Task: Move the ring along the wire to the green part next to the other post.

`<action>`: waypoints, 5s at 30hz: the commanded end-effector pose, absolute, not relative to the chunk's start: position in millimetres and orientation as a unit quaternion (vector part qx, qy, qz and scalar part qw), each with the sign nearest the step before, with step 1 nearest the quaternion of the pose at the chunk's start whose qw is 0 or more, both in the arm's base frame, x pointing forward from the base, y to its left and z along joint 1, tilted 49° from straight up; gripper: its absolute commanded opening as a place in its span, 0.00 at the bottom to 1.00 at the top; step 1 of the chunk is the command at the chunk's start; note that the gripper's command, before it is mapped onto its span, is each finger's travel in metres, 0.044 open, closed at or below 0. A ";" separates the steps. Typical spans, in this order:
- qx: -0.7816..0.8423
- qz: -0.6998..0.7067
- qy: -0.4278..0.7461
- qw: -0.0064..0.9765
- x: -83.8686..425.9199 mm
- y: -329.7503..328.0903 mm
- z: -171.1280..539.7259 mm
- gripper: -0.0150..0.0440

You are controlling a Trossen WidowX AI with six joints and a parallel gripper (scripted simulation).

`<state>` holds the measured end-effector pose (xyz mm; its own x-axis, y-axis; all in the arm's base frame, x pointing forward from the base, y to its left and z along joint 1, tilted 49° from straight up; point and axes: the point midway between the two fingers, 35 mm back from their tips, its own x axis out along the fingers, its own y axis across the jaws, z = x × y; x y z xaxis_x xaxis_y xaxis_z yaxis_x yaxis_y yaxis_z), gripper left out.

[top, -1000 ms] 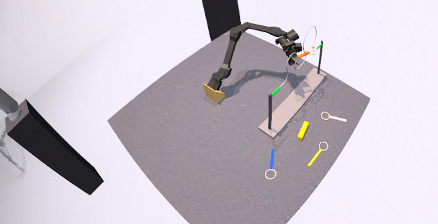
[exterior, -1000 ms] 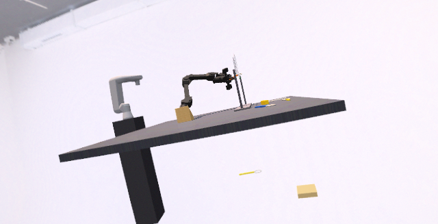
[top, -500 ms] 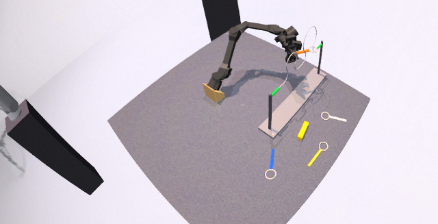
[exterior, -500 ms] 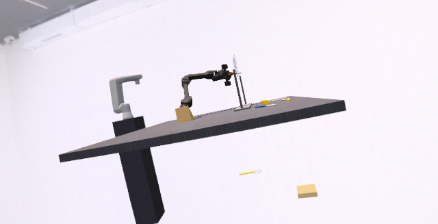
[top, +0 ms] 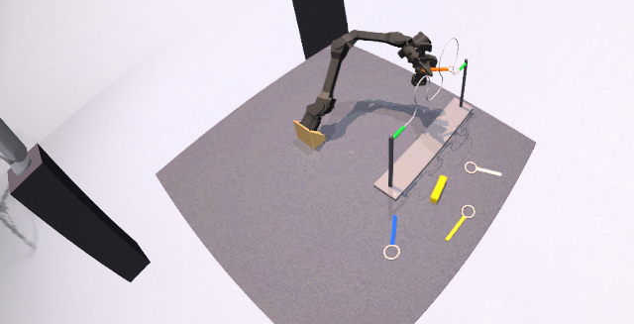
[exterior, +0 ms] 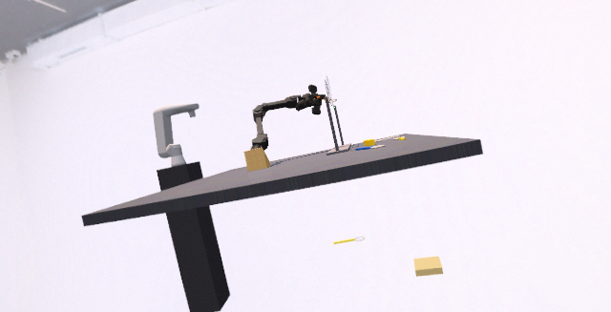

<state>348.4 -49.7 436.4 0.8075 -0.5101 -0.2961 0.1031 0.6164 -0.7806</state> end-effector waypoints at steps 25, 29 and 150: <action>-0.573 -0.191 0.216 0.767 350.4 -84.7 501.9 0.00; -0.574 -0.190 0.217 0.766 350.2 -85.4 506.2 0.00; 0.083 -0.012 0.189 0.978 360.2 -43.8 481.5 0.00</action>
